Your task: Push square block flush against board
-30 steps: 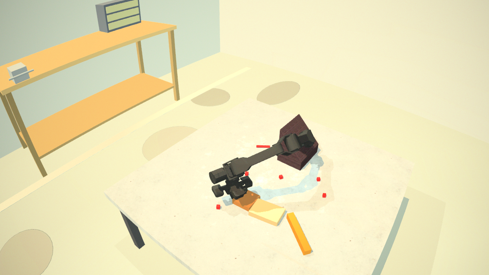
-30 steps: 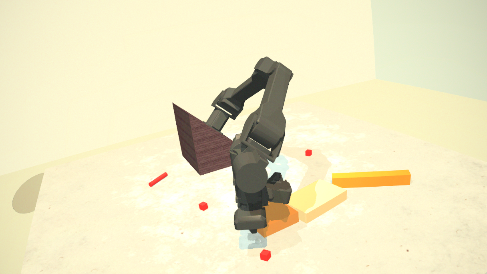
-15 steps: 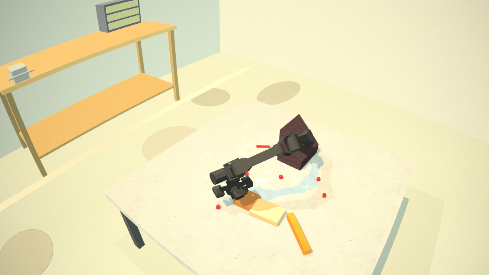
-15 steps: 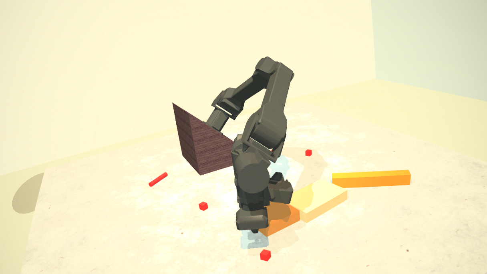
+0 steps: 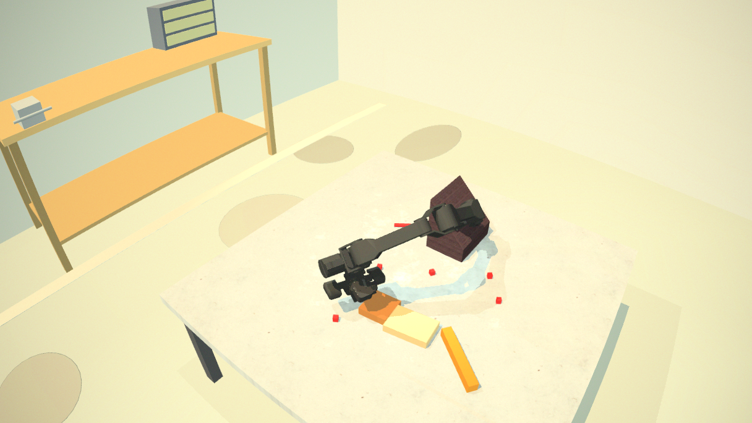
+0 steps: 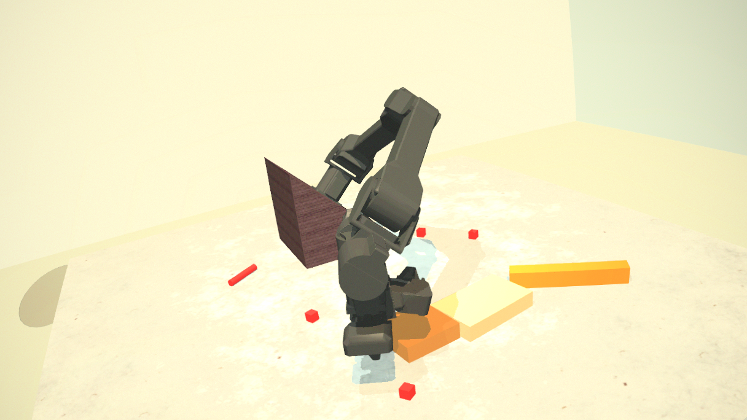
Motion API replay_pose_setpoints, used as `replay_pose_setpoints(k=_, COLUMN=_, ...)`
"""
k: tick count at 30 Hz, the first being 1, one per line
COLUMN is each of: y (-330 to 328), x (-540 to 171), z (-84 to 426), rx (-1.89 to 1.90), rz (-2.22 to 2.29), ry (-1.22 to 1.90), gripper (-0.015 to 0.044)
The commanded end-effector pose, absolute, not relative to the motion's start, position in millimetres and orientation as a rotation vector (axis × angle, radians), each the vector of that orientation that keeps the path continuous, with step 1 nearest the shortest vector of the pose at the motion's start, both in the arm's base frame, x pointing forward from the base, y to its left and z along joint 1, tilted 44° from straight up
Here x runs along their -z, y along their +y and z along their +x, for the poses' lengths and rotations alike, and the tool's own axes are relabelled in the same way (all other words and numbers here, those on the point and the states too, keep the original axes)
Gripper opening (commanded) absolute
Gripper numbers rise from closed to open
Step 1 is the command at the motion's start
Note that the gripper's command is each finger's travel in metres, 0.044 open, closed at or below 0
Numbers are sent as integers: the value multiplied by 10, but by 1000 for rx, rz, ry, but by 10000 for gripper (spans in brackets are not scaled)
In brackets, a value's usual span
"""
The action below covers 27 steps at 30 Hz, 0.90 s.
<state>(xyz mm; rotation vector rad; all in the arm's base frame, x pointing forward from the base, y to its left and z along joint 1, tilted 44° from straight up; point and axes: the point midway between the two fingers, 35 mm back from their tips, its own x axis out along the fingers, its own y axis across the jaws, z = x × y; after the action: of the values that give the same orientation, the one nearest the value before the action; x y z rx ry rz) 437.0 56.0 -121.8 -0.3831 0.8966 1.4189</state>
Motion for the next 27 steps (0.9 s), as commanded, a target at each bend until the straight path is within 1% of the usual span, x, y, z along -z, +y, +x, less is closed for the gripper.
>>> replay_pose_setpoints(k=1, y=494, x=1299, z=4337, rx=-1421, rz=-384, ry=900, gripper=0)
replay_pose_setpoints(k=11, y=408, x=1379, z=4302, rx=-1422, rz=-384, ry=899, gripper=0)
replay_pose_setpoints(k=13, y=356, x=1248, z=4340, rx=-1419, rz=-382, ry=899, gripper=0)
replay_pose_setpoints(k=16, y=90, x=966, z=4374, rx=-1420, rz=-385, ry=901, gripper=0)
replay_pose_setpoints(k=24, y=71, x=942, z=4371, rx=-1418, rz=-381, ry=904, gripper=0)
replay_pose_setpoints(k=27, y=86, x=912, z=4315, rx=-1379, rz=-323, ry=957, gripper=0)
